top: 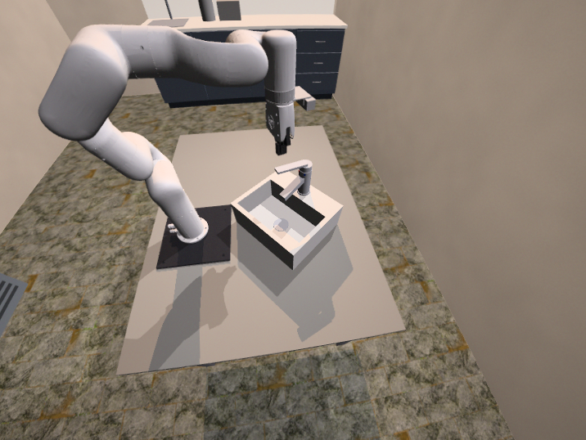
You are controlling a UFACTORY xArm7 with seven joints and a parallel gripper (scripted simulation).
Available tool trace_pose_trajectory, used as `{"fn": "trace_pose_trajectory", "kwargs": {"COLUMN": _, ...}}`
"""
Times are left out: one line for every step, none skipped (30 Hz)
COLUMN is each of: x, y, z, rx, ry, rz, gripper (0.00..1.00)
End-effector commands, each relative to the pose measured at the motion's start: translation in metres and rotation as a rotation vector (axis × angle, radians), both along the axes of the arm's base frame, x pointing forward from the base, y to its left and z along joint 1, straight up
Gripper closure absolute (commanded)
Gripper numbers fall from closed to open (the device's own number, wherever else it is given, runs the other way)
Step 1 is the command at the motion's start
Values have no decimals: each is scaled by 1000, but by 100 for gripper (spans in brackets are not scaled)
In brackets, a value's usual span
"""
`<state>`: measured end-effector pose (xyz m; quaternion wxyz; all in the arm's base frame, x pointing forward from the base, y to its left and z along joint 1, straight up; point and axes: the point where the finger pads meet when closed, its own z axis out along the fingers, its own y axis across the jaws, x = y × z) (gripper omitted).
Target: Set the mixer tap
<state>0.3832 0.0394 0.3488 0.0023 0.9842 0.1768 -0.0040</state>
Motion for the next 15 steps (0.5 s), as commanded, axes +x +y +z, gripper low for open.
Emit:
{"fn": "trace_pose_trajectory", "kwargs": {"x": 1, "y": 0, "z": 2, "rx": 1, "ry": -4, "rz": 0, "gripper": 100}}
{"fn": "trace_pose_trajectory", "kwargs": {"x": 1, "y": 0, "z": 2, "rx": 1, "ry": -4, "rz": 0, "gripper": 100}}
{"fn": "trace_pose_trajectory", "kwargs": {"x": 1, "y": 0, "z": 2, "rx": 1, "ry": -4, "rz": 0, "gripper": 100}}
{"fn": "trace_pose_trajectory", "kwargs": {"x": 1, "y": 0, "z": 2, "rx": 1, "ry": -4, "rz": 0, "gripper": 100}}
{"fn": "trace_pose_trajectory", "kwargs": {"x": 1, "y": 0, "z": 2, "rx": 1, "ry": -4, "rz": 0, "gripper": 100}}
{"fn": "trace_pose_trajectory", "kwargs": {"x": 1, "y": 0, "z": 2, "rx": 1, "ry": -4, "rz": 0, "gripper": 100}}
{"fn": "trace_pose_trajectory", "kwargs": {"x": 1, "y": 0, "z": 2, "rx": 1, "ry": -4, "rz": 0, "gripper": 100}}
{"fn": "trace_pose_trajectory", "kwargs": {"x": 1, "y": 0, "z": 2, "rx": 1, "ry": -4, "rz": 0, "gripper": 100}}
{"fn": "trace_pose_trajectory", "kwargs": {"x": 1, "y": 0, "z": 2, "rx": 1, "ry": -4, "rz": 0, "gripper": 100}}
{"fn": "trace_pose_trajectory", "kwargs": {"x": 1, "y": 0, "z": 2, "rx": 1, "ry": -4, "rz": 0, "gripper": 100}}
{"fn": "trace_pose_trajectory", "kwargs": {"x": 1, "y": 0, "z": 2, "rx": 1, "ry": -4, "rz": 0, "gripper": 34}}
{"fn": "trace_pose_trajectory", "kwargs": {"x": 1, "y": 0, "z": 2, "rx": 1, "ry": -4, "rz": 0, "gripper": 34}}
{"fn": "trace_pose_trajectory", "kwargs": {"x": 1, "y": 0, "z": 2, "rx": 1, "ry": -4, "rz": 0, "gripper": 34}}
{"fn": "trace_pose_trajectory", "kwargs": {"x": 1, "y": 0, "z": 2, "rx": 1, "ry": -4, "rz": 0, "gripper": 34}}
{"fn": "trace_pose_trajectory", "kwargs": {"x": 1, "y": 0, "z": 2, "rx": 1, "ry": -4, "rz": 0, "gripper": 34}}
